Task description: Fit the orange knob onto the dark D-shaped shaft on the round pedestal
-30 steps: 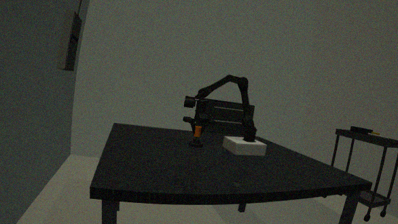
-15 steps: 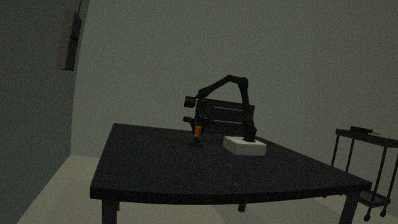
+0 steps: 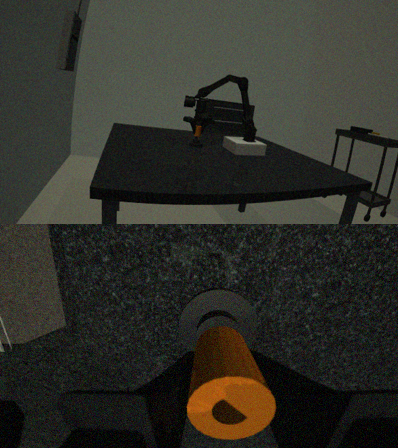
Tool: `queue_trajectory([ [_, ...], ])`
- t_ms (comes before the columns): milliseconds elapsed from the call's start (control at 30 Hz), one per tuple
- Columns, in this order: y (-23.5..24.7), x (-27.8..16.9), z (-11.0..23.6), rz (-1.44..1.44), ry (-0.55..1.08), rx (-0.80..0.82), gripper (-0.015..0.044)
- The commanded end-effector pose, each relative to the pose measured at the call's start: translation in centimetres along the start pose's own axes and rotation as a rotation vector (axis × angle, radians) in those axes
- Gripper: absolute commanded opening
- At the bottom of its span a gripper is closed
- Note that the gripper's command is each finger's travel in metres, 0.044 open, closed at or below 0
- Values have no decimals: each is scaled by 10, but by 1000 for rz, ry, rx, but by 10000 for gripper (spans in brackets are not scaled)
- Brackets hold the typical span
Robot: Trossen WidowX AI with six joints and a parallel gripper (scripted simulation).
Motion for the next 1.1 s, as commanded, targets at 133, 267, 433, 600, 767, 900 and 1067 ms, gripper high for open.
queue_trajectory([
  [133, -1, -1, 0, 50, 1, -5, 0],
  [267, 0, 0, -1, 50, 1, -5, 0],
  [433, 0, 0, -3, 50, 1, -5, 0],
  [600, 0, 0, -3, 50, 1, -5, 0],
  [767, 0, 0, 1, 59, 1, -5, 0],
  [900, 0, 0, 1, 178, 1, -5, 0],
  [1067, 0, 0, 0, 259, 1, -5, 0],
])
Point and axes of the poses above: the point midway between the two fingers, 35 mm back from their tips, its own z axis back along the fingers, its own y axis across the jaws, x = y × z, the point moved 8 cm from there along z, back along the fingers, and after that the axes turned 11 degrees about z, right-handed, at the moved point
